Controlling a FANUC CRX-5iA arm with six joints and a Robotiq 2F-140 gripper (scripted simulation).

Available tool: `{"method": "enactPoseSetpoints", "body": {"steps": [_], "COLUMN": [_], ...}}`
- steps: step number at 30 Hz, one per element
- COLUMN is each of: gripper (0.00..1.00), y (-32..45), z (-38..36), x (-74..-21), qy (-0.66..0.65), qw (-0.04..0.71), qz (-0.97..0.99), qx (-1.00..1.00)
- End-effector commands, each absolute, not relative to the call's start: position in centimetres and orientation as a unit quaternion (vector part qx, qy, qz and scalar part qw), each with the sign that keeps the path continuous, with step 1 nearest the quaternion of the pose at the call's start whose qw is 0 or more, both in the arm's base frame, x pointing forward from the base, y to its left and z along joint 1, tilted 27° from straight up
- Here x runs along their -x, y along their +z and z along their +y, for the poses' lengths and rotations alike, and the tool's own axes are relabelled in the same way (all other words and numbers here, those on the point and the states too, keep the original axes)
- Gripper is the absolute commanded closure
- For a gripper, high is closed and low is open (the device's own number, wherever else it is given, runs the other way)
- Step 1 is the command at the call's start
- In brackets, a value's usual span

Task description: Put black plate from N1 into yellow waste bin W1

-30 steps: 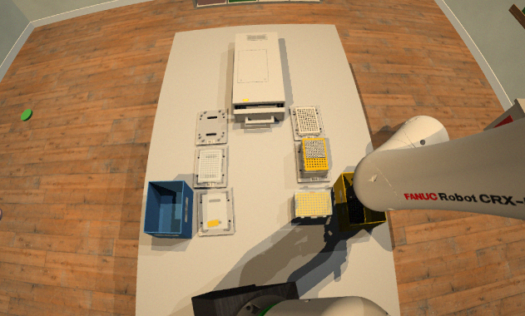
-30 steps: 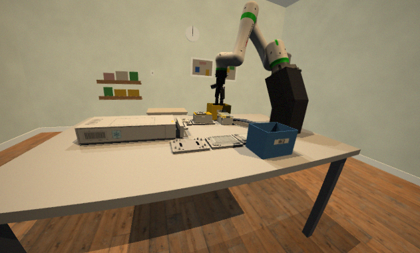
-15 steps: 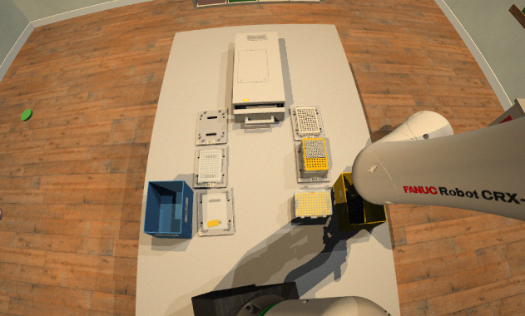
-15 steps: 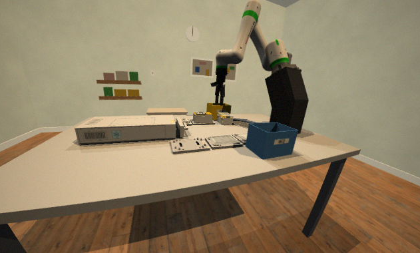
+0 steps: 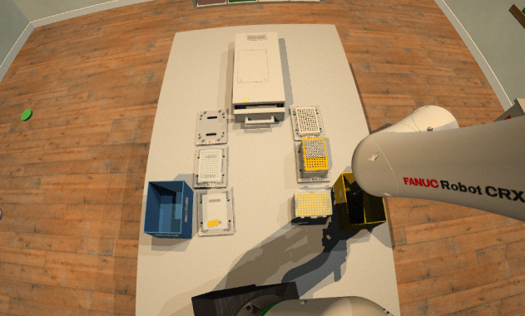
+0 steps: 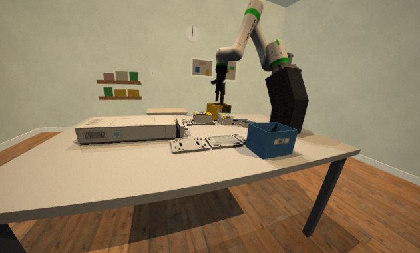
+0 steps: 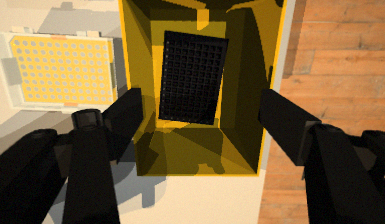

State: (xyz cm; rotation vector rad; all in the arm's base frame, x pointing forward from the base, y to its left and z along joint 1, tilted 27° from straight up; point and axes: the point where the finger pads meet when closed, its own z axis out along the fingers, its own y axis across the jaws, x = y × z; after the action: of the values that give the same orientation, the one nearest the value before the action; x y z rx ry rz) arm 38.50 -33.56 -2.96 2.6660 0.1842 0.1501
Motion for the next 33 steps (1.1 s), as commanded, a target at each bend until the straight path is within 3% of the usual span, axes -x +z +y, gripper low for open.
{"method": "enactPoseSetpoints", "body": {"steps": [1, 33], "gripper": [0.3, 0.3], "y": [-2.7, -3.8], "z": [-33.5, -24.5], "x": [-38.5, -40.7], "qy": [0.055, 0.055], "qw": [0.23, 0.23], "qz": [0.067, 0.067], "qx": [-0.969, -0.969]}}
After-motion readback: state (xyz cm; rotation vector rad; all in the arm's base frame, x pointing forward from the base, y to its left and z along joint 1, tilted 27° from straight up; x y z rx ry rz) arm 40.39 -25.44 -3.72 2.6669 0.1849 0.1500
